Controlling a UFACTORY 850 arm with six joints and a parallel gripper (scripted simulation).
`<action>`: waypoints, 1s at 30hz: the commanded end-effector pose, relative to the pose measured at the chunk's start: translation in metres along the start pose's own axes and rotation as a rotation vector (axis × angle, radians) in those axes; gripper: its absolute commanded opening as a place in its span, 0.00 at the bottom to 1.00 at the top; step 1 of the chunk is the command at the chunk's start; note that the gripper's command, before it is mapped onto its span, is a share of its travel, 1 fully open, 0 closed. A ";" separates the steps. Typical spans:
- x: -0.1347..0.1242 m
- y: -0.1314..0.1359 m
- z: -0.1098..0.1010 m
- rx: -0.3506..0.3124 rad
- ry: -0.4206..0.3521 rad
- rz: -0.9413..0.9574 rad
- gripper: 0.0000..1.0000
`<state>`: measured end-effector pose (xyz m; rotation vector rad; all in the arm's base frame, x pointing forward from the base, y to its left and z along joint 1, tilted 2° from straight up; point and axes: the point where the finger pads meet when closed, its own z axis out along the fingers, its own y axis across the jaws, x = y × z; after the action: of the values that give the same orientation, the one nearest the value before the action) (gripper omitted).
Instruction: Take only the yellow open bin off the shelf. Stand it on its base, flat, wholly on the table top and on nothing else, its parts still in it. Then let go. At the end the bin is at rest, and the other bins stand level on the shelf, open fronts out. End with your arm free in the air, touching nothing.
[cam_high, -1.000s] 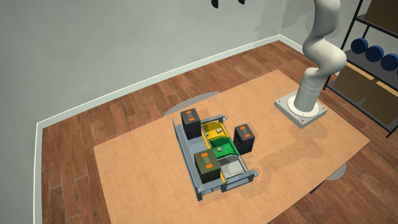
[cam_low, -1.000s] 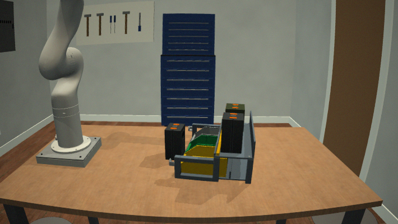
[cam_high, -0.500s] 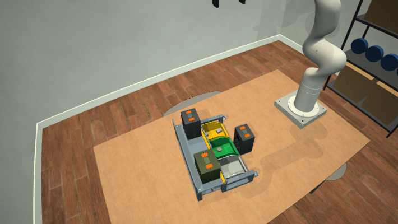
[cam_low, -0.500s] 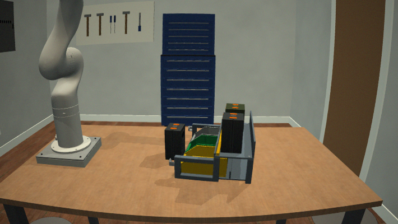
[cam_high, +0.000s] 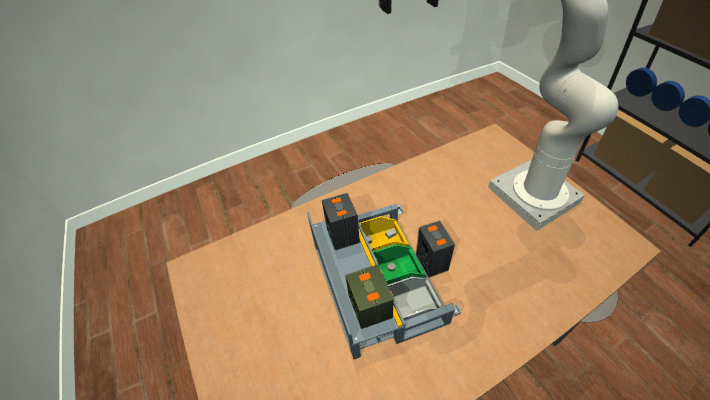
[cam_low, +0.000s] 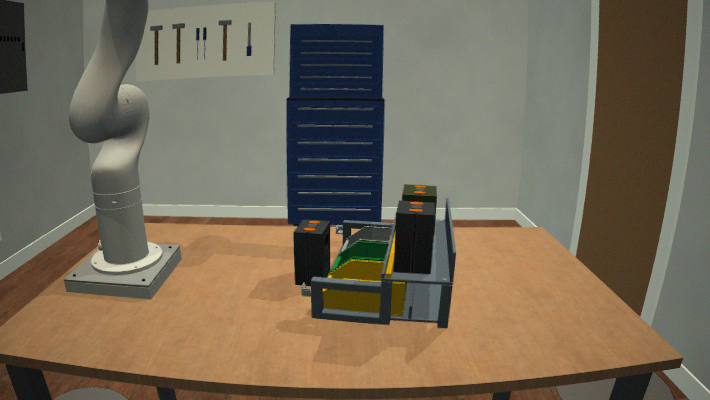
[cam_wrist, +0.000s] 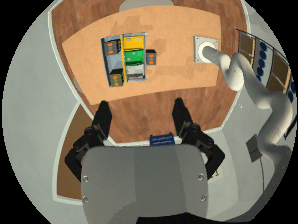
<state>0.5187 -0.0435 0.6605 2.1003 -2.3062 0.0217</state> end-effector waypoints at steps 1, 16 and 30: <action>0.000 0.000 -0.001 0.002 0.000 0.000 1.00; 0.000 0.001 -0.001 0.002 0.000 0.000 1.00; 0.000 0.001 0.049 0.002 0.000 0.000 1.00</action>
<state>0.5170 -0.0448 0.6222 2.0967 -2.3024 0.0127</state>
